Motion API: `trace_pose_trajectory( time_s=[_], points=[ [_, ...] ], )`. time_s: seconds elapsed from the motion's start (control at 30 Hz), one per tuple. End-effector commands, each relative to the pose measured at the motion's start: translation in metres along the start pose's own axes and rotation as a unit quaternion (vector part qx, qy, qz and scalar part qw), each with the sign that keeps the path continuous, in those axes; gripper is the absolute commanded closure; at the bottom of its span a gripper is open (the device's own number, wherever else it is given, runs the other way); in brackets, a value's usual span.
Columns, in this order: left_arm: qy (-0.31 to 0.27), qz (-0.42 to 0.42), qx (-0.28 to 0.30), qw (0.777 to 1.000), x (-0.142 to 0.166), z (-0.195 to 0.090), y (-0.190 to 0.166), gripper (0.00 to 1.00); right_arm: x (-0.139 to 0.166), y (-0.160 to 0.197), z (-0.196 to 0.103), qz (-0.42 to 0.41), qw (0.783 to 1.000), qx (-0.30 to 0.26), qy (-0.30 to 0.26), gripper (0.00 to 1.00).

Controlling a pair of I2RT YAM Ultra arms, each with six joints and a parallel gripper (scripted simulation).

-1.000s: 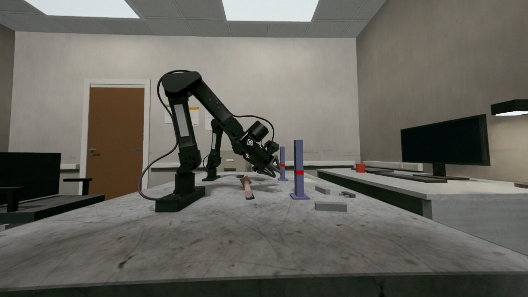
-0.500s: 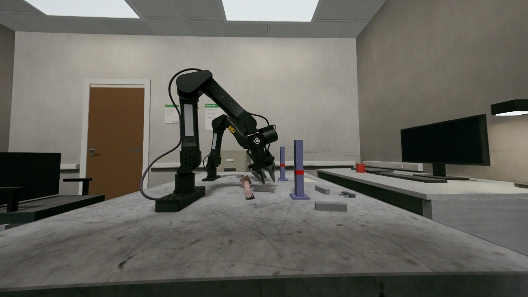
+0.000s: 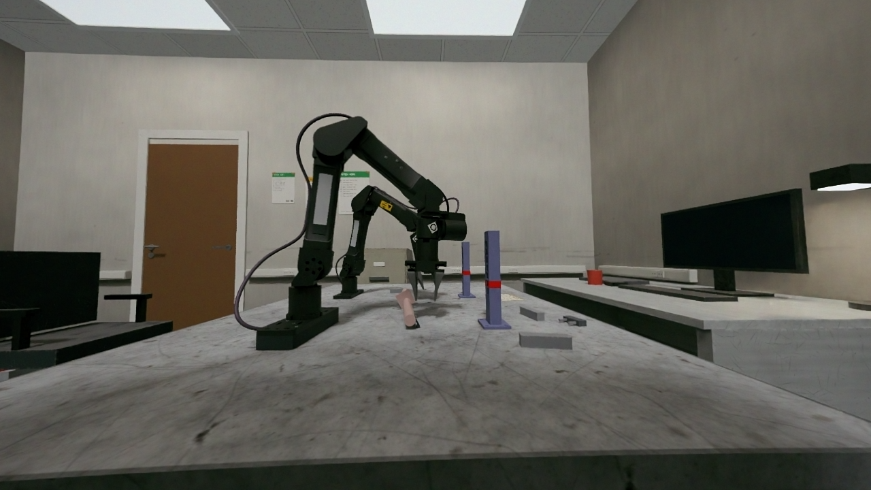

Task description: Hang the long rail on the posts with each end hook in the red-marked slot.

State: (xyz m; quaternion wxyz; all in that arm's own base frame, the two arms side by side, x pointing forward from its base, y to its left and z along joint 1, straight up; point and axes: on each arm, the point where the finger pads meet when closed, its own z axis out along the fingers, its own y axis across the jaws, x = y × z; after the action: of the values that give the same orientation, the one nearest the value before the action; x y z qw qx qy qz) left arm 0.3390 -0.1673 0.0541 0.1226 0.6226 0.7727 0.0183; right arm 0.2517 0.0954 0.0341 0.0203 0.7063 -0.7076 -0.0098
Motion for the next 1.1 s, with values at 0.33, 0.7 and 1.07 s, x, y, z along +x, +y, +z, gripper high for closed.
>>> trace_pose_trajectory(
  time_s=[0.33,0.7,1.07],
  points=[
    [0.078,0.032,0.223,0.971,0.026,-0.025,-0.069,0.52,0.002,0.032,0.004,-0.086,0.99,-0.11,0.006,0.52],
    [0.079,0.032,0.215,0.973,0.026,-0.021,-0.064,0.52,0.002,0.031,0.002,-0.085,0.991,-0.106,0.005,0.52],
    [0.076,0.033,0.218,0.972,0.025,-0.009,-0.079,0.52,-0.006,0.031,0.014,-0.087,0.991,-0.105,0.001,0.52]
  ],
)
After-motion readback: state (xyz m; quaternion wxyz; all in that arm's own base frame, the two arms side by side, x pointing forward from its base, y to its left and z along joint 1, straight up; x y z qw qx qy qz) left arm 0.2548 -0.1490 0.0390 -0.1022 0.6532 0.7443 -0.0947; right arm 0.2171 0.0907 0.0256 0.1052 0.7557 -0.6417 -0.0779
